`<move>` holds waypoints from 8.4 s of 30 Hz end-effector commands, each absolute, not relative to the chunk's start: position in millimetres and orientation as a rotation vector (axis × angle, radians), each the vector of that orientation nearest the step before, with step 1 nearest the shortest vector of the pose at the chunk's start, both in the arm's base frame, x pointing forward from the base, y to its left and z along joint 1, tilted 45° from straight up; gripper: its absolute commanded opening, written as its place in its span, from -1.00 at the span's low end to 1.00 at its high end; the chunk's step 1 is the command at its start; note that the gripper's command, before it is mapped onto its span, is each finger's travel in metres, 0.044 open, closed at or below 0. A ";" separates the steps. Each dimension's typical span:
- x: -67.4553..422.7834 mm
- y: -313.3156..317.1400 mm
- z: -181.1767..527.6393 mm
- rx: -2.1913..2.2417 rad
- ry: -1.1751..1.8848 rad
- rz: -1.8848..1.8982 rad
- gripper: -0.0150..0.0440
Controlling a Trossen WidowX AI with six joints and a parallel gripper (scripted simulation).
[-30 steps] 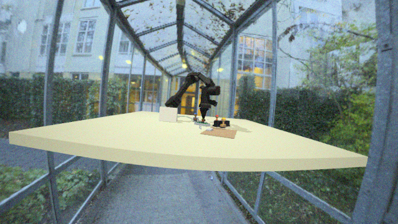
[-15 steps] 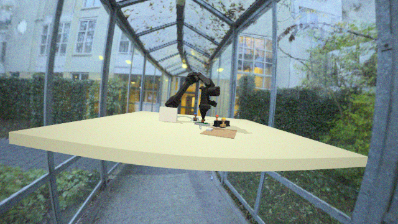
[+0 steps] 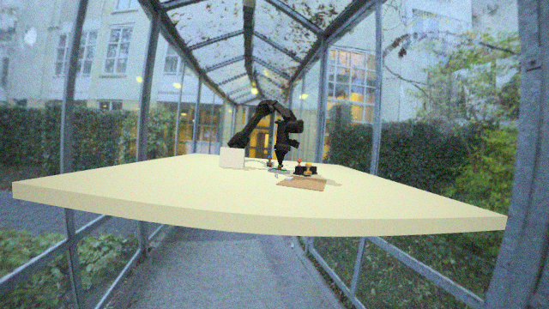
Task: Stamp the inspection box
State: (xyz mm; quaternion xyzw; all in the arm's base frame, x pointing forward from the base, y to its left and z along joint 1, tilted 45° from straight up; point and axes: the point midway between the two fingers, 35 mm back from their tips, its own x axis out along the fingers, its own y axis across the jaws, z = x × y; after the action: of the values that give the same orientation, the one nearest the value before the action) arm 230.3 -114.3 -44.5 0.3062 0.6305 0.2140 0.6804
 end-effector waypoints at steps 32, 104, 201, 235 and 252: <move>230.5 -112.0 -46.4 0.695 1.415 0.478 -0.49; 229.2 -119.9 -38.4 0.695 1.415 0.478 -0.49; 262.0 -58.0 82.7 1.731 1.646 -0.577 -0.49; 265.9 -42.8 66.4 1.729 1.644 -0.581 -0.49; 267.1 -34.9 58.4 1.728 1.644 -0.582 -0.49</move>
State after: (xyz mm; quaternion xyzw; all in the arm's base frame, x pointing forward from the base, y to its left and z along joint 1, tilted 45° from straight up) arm 268.0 -37.7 60.5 0.6610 0.6308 -0.2222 0.3404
